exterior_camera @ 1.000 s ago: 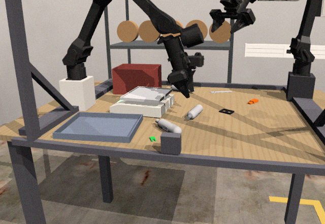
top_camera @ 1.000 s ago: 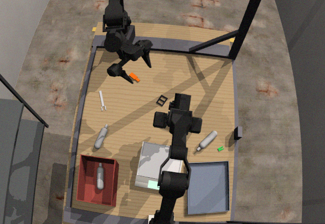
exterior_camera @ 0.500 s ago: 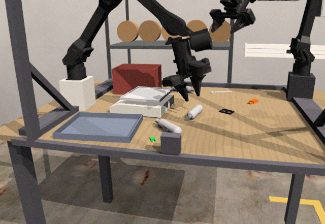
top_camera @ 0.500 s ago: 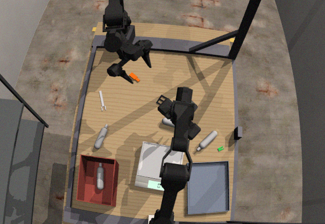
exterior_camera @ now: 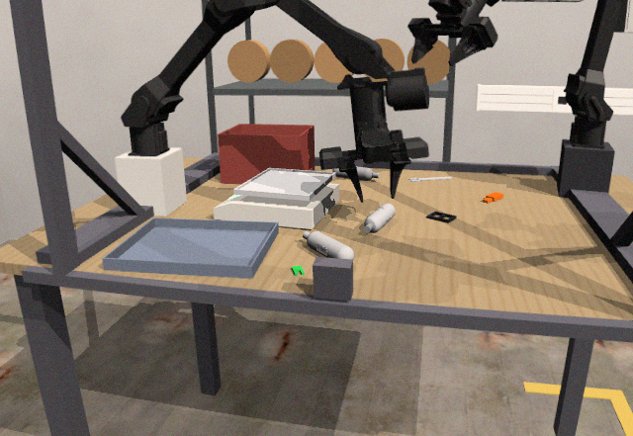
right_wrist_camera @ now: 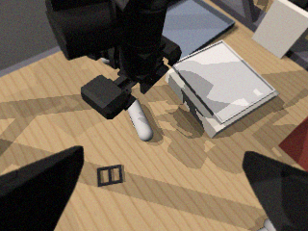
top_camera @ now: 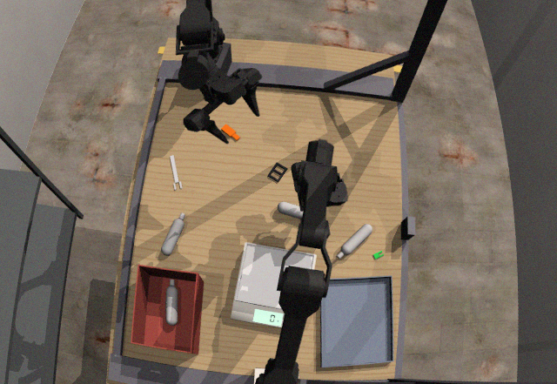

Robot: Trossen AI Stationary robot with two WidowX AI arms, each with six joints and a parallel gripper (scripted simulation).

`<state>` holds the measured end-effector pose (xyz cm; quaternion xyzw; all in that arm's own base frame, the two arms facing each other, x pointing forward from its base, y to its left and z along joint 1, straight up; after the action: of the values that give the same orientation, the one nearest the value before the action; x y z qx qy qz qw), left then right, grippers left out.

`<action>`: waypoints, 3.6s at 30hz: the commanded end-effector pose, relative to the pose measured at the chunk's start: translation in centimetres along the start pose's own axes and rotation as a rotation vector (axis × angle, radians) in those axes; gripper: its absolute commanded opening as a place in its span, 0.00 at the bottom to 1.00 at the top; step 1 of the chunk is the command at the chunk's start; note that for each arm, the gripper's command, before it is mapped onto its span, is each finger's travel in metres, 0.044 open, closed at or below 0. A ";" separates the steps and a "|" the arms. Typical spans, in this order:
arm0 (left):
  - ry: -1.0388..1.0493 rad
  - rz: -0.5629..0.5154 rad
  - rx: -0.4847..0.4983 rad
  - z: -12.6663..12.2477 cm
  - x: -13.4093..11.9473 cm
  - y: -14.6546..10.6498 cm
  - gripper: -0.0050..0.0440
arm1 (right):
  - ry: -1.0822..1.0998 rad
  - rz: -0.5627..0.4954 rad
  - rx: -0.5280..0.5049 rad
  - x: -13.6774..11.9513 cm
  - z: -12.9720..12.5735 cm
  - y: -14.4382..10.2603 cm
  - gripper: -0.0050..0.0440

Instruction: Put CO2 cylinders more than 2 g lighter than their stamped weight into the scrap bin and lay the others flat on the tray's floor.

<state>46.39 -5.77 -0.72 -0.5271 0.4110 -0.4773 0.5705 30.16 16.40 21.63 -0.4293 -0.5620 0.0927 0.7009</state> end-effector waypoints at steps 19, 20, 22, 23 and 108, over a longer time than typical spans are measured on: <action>0.482 0.007 -0.111 -0.2 0.7 1.4 0.62 | -0.010 -0.017 -0.011 0.6 -0.1 -0.5 1.00; 0.482 0.007 -0.111 -0.2 0.7 1.5 0.62 | -0.010 -0.017 -0.011 0.6 -0.1 -0.5 1.00; 0.482 0.007 -0.111 -0.2 0.7 1.8 0.62 | -0.010 -0.017 -0.011 0.6 -0.1 -0.5 1.00; 0.482 0.007 -0.111 -0.2 0.7 2.0 0.62 | -0.010 -0.017 -0.011 0.6 -0.1 -0.5 1.00; 0.478 0.013 -0.081 -9.1 -11.4 -10.6 0.00 | -1.159 0.096 -0.214 -1.1 -2.4 4.5 1.00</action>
<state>35.24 2.85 6.97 -0.4310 0.5629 -0.5604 0.4283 33.22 17.11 18.17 -0.4110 -0.8224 0.2659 0.2899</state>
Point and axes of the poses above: on each arm, the point midway between the two fingers, 35 mm back from their tips, its own y axis out along the fingers, its own z axis across the jaws, x = y × z, the point moved 2 cm from there along -y, back along the fingers
